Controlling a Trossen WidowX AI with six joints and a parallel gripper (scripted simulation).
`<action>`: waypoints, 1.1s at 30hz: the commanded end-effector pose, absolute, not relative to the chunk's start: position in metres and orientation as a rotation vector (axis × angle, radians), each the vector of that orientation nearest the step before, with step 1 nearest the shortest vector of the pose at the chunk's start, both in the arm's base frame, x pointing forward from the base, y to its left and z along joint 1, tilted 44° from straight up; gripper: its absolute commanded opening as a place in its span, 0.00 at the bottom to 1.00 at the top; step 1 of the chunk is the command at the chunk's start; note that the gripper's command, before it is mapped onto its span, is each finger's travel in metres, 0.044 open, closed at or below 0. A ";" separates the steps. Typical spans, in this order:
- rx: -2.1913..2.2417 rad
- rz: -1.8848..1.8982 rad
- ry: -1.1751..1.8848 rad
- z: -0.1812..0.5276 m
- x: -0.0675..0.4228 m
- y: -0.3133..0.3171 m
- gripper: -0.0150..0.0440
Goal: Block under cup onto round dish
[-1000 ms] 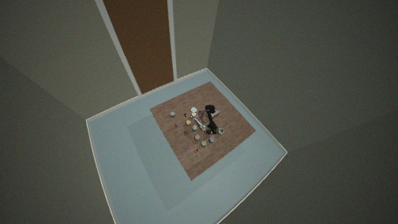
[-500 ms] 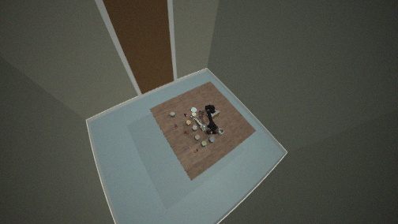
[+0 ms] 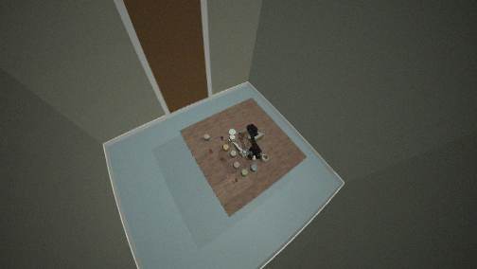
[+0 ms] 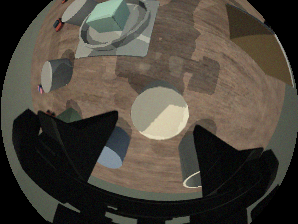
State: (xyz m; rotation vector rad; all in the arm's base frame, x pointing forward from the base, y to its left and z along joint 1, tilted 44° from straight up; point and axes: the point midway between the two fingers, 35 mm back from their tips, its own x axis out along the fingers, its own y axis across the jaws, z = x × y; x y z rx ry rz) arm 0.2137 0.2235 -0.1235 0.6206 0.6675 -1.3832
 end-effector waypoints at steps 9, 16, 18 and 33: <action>0.625 -1.399 0.650 -0.016 0.283 0.183 0.69; 0.625 -1.399 0.650 -0.016 0.283 0.183 0.69; 0.625 -1.399 0.649 -0.018 0.283 0.180 0.69; 0.625 -1.399 0.649 -0.038 0.285 0.162 0.69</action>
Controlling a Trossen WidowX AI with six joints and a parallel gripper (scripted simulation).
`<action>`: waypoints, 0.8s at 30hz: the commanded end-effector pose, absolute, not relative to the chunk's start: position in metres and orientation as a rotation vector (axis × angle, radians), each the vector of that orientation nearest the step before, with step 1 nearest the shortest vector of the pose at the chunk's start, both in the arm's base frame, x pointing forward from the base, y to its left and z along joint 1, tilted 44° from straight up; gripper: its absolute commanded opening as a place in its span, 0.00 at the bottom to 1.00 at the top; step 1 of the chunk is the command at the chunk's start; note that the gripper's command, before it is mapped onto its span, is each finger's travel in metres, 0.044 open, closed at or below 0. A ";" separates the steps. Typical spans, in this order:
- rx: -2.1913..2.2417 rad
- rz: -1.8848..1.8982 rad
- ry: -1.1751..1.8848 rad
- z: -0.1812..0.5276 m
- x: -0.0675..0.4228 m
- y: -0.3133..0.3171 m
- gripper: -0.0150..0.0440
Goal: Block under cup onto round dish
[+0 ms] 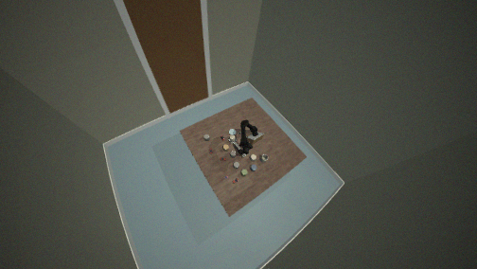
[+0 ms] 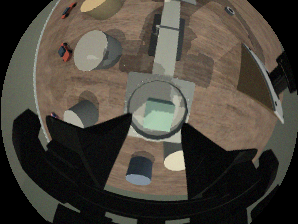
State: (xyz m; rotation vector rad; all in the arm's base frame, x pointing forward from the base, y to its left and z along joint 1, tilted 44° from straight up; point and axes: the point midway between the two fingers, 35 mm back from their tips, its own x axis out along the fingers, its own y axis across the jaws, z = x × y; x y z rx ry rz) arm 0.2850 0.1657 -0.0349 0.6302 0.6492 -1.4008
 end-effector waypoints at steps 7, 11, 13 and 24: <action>0.625 -1.399 0.648 -0.046 0.286 0.154 0.69; 0.625 -1.399 0.648 -0.051 0.286 0.150 0.69; 0.625 -1.399 0.648 -0.053 0.286 0.148 0.69; 0.625 -1.399 0.648 -0.054 0.286 0.147 0.46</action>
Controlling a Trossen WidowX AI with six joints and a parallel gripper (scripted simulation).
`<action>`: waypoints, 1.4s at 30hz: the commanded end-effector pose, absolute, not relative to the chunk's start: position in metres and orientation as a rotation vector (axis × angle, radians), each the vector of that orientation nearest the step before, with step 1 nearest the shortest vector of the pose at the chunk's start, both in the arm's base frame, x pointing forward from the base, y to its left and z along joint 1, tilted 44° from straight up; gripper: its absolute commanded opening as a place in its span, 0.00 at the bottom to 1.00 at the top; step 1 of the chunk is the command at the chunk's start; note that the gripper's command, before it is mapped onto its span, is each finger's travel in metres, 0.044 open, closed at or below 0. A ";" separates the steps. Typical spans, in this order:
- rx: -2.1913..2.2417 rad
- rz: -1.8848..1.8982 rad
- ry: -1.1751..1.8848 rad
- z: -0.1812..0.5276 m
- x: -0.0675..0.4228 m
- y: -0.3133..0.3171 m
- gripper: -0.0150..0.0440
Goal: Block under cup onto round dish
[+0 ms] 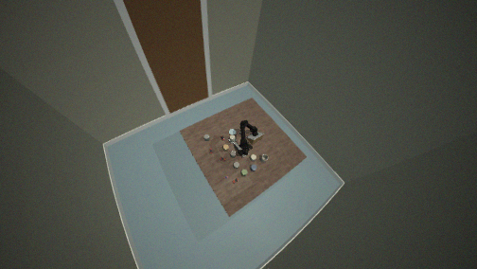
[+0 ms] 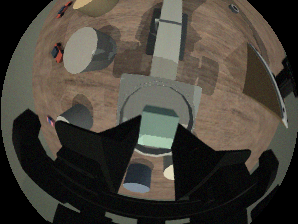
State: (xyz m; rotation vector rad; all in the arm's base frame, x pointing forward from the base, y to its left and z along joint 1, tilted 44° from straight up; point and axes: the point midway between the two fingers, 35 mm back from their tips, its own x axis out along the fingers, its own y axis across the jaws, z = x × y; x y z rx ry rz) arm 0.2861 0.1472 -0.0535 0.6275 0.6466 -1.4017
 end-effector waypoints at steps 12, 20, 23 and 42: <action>0.619 -1.371 0.672 -0.036 0.288 0.172 0.25; 0.623 -1.386 0.662 -0.008 0.285 0.195 0.25; 0.624 -1.392 0.657 0.003 0.283 0.203 0.25; 0.662 -1.370 0.727 0.072 0.319 0.133 0.25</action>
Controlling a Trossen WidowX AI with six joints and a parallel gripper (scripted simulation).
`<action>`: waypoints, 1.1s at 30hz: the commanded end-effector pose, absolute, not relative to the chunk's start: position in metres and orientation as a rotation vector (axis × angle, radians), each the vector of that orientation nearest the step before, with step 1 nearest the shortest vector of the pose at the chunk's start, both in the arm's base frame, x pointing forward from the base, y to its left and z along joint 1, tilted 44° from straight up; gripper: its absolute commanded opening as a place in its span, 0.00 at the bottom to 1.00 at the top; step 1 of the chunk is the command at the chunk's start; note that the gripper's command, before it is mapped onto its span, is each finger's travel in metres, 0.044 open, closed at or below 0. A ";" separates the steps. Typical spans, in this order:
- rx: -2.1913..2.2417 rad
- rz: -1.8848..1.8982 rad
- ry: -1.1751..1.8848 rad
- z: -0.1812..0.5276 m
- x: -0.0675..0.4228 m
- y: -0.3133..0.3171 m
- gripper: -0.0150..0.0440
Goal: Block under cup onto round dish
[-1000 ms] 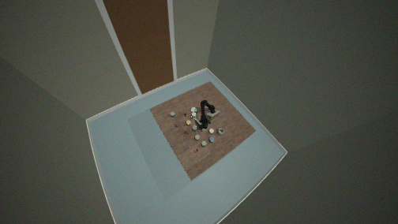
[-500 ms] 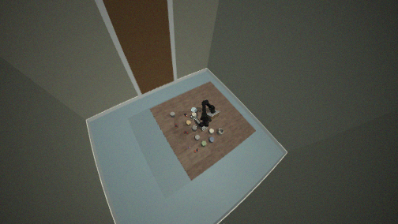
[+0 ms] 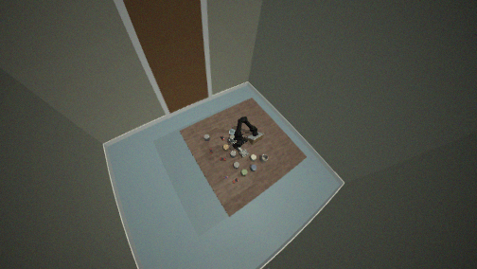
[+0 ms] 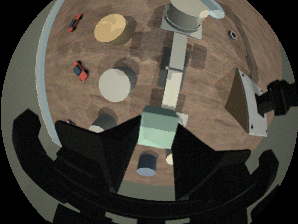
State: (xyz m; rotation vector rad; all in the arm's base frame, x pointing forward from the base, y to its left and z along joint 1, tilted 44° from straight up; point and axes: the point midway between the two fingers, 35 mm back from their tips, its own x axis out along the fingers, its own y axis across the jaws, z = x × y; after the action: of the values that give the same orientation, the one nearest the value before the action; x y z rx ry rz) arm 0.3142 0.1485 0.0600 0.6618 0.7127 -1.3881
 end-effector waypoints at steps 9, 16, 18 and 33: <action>0.674 -1.333 0.746 0.110 0.328 0.066 0.25; 0.681 -1.317 0.731 0.136 0.324 0.014 0.25; 0.680 -1.317 0.724 0.143 0.320 -0.002 0.25; 0.638 -1.366 0.661 0.187 0.260 -0.105 0.25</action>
State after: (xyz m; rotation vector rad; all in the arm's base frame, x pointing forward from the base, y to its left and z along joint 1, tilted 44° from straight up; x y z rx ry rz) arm 0.2736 -0.0905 0.1809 0.6533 0.6723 -1.3555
